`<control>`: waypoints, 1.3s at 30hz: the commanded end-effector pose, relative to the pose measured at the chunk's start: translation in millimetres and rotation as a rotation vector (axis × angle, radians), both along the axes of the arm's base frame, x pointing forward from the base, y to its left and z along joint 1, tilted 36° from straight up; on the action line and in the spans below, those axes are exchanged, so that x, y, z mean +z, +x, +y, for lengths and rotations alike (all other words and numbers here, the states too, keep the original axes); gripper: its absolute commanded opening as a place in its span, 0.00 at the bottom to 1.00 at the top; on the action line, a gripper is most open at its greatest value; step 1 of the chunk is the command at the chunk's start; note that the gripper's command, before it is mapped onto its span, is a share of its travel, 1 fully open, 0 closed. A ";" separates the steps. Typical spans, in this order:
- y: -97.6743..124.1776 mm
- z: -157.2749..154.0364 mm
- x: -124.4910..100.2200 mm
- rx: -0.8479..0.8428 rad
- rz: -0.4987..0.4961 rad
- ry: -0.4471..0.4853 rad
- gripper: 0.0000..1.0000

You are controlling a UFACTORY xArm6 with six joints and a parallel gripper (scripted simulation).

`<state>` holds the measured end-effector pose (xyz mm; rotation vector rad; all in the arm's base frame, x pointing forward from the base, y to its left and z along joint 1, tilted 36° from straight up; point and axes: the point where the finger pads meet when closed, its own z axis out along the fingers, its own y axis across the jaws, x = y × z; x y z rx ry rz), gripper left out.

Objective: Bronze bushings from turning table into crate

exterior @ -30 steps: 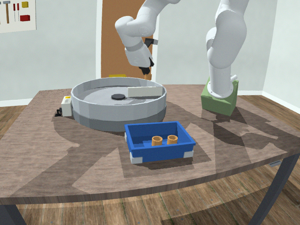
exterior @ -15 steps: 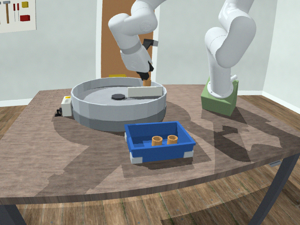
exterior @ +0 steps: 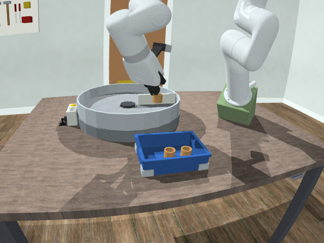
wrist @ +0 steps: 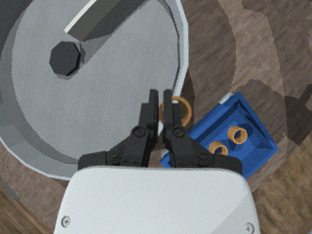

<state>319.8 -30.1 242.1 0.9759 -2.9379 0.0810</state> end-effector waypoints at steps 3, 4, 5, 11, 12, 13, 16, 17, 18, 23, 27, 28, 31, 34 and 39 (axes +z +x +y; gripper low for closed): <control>12.9 33.6 22.3 -0.004 0.004 -0.006 0.00; 16.3 43.1 28.2 -0.004 0.004 -0.006 0.00; 19.4 51.9 33.7 -0.004 0.004 -0.006 0.00; 33.1 91.1 58.0 -0.004 0.004 -0.006 0.00; 34.7 95.6 60.8 -0.004 0.004 -0.006 0.00; 36.1 99.5 63.3 -0.004 0.004 -0.006 0.00; 39.2 108.4 68.8 -0.004 0.004 -0.006 0.00; 40.0 110.4 70.1 -0.004 0.004 -0.006 0.00; 40.5 112.1 71.1 -0.004 0.004 -0.006 0.00; 41.5 114.9 72.8 -0.004 0.004 -0.006 0.00; 41.8 115.5 73.2 -0.004 0.004 -0.006 0.00; 41.8 115.5 73.2 -0.004 0.004 -0.006 0.00; 41.8 115.5 73.2 -0.004 0.004 -0.006 0.00; 41.8 115.5 73.2 -0.004 0.004 -0.006 0.00; 41.8 115.6 73.2 -0.004 0.004 -0.006 0.00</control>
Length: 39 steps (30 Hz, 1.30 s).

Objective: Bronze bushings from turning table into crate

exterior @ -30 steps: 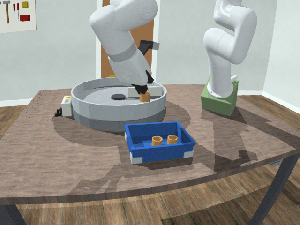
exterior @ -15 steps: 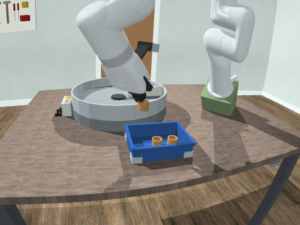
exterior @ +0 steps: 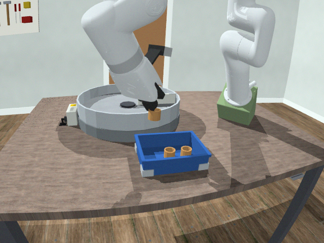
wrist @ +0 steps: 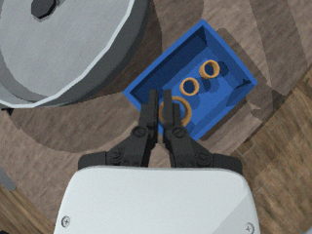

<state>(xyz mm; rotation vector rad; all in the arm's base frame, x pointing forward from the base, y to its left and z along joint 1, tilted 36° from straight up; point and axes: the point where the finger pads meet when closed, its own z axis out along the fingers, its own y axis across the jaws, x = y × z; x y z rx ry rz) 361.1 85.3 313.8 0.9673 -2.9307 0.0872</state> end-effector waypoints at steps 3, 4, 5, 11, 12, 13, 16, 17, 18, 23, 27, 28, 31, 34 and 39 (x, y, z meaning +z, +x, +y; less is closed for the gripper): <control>1.9 1.0 -0.8 0.000 -0.004 0.001 0.00; 3.0 1.8 -2.6 0.000 -0.004 0.001 0.00; 4.5 2.9 -5.1 0.000 -0.004 0.001 0.00; 19.8 13.5 -29.9 0.000 -0.004 0.001 0.00; 22.7 15.6 -34.7 0.000 -0.004 0.001 0.00; 25.6 17.5 -39.3 0.000 -0.004 0.001 0.00; 28.2 19.4 -43.6 0.000 -0.004 0.001 0.00; 30.6 21.0 -47.5 0.000 -0.004 0.001 0.00; 32.6 22.4 -50.7 0.000 -0.004 0.001 0.00; 36.9 25.4 -57.7 0.000 -0.004 0.001 0.00; 36.9 25.4 -57.8 0.000 -0.004 0.001 0.00; 36.9 25.4 -57.8 0.000 -0.004 0.001 0.00; 36.9 25.4 -57.8 0.000 -0.004 0.001 0.00; 36.9 25.4 -57.8 0.000 -0.004 0.001 0.00; 37.1 25.5 -58.0 0.000 -0.004 0.001 0.00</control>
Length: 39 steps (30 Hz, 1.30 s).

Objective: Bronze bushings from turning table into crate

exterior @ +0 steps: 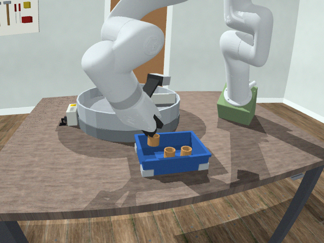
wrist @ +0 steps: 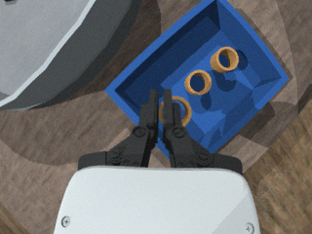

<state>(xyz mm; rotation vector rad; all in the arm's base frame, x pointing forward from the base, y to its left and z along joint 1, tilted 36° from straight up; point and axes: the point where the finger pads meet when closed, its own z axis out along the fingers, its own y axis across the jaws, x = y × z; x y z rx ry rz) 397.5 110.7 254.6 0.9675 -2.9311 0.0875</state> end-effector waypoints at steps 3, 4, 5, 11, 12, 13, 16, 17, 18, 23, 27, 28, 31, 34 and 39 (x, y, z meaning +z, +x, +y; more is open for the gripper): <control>1.3 0.6 0.2 0.000 -0.003 0.001 0.00; 1.6 0.8 -0.3 0.000 -0.003 0.001 0.00; 2.0 1.0 -1.0 0.000 -0.003 0.001 0.00; 4.2 2.5 -4.6 0.000 -0.003 0.001 0.00; 5.0 3.0 -5.8 0.000 -0.003 0.001 0.00; 5.7 3.5 -7.1 0.000 -0.003 0.001 0.00; 8.2 5.2 -11.2 0.000 -0.003 0.001 0.00; 9.1 5.8 -12.6 0.000 -0.003 0.001 0.00; 10.0 6.3 -14.1 0.000 -0.003 0.001 0.00; 14.4 9.3 -21.3 0.000 -0.003 0.001 0.00; 16.0 10.3 -23.9 0.000 -0.003 0.001 0.00; 16.7 10.8 -25.1 0.000 -0.003 0.001 0.00; 18.6 12.0 -28.1 0.000 -0.003 0.001 0.00; 19.8 12.9 -30.2 0.000 -0.003 0.001 0.00; 20.8 13.5 -31.7 0.000 -0.003 0.001 0.00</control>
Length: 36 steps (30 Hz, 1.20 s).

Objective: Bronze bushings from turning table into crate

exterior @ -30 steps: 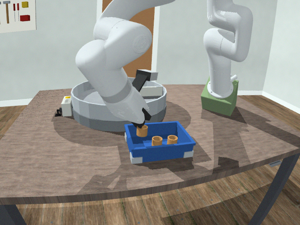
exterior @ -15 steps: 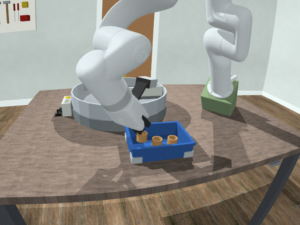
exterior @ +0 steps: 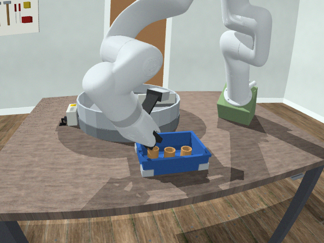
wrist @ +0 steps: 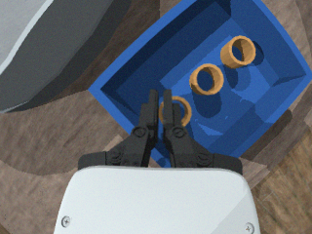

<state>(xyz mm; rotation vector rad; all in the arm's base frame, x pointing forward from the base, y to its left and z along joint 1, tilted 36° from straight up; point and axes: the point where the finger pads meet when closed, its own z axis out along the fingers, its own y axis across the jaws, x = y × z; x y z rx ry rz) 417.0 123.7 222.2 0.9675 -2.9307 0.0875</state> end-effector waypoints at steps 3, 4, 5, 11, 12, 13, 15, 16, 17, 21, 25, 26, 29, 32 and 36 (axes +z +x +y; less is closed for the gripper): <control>1.4 0.6 0.5 0.000 -0.004 0.001 0.00; 1.4 0.6 0.5 0.000 -0.004 0.001 0.00; 1.4 0.6 0.5 0.000 -0.004 0.001 0.00; 1.4 0.6 0.5 0.000 -0.004 0.001 0.00; 1.4 0.6 0.5 0.000 -0.004 0.001 0.00; 1.4 0.6 0.5 0.000 -0.004 0.001 0.00; 1.4 0.6 0.5 0.000 -0.004 0.001 0.00; 1.4 0.6 0.5 0.000 -0.004 0.001 0.00; 1.4 0.6 0.5 0.000 -0.004 0.001 0.00; 1.5 0.7 0.2 0.000 -0.004 0.001 0.00; 1.9 0.9 -0.2 0.000 -0.004 0.001 0.00; 2.0 1.0 -0.5 0.000 -0.004 0.001 0.00; 2.5 1.3 -1.2 0.000 -0.004 0.001 0.00; 3.1 1.7 -2.1 0.000 -0.004 0.001 0.00; 3.8 2.1 -3.2 0.000 -0.004 0.001 0.00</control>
